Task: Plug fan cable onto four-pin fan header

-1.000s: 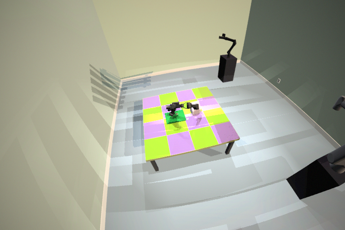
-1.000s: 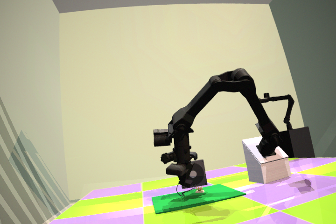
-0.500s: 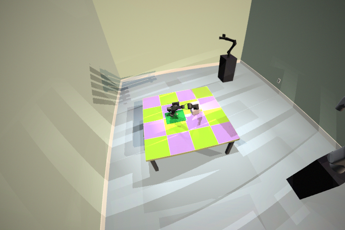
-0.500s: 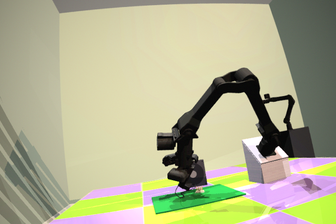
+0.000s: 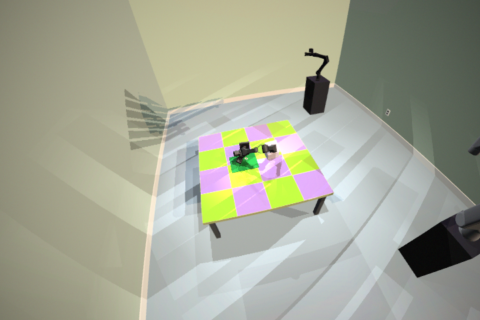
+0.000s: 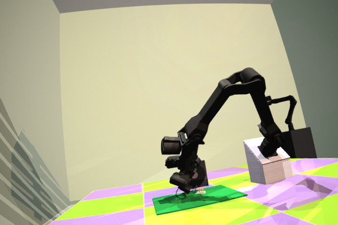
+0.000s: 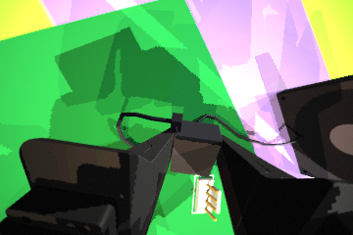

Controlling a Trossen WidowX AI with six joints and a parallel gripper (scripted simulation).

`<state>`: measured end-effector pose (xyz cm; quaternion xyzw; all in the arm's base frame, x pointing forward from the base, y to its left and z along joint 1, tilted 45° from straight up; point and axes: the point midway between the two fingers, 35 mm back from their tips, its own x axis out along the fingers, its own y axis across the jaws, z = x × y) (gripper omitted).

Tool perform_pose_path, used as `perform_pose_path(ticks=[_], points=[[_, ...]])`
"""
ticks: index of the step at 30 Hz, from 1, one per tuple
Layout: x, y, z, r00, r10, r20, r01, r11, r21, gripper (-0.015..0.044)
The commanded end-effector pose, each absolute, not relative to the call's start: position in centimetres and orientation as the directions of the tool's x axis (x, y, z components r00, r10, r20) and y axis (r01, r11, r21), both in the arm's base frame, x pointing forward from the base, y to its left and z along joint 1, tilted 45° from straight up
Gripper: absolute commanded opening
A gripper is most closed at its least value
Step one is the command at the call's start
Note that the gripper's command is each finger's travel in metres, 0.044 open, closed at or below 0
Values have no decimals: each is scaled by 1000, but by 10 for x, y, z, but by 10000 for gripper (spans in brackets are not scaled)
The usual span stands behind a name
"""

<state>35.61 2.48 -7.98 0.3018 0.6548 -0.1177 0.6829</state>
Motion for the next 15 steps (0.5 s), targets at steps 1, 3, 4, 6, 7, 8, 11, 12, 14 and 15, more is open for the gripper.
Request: perform_pose_path(ticks=[1,3,4,6,7,8,11,12,14,15], points=[[357,24,-78,152,195,-969,563,789,247,0],[357,24,-79,164,181,-970,565,789,243,0],[357,24,-79,171,174,-970,566,788,241,0],[357,25,-80,183,160,-970,568,788,238,0],[357,25,-80,190,153,-970,569,788,236,0],[357,25,-80,196,147,-969,570,788,235,0],[358,26,-80,216,126,-968,573,786,231,0],[358,26,-80,223,120,-967,574,786,230,0],[358,26,-80,237,106,-966,577,784,228,0],[358,27,-80,243,100,-965,578,784,227,0]])
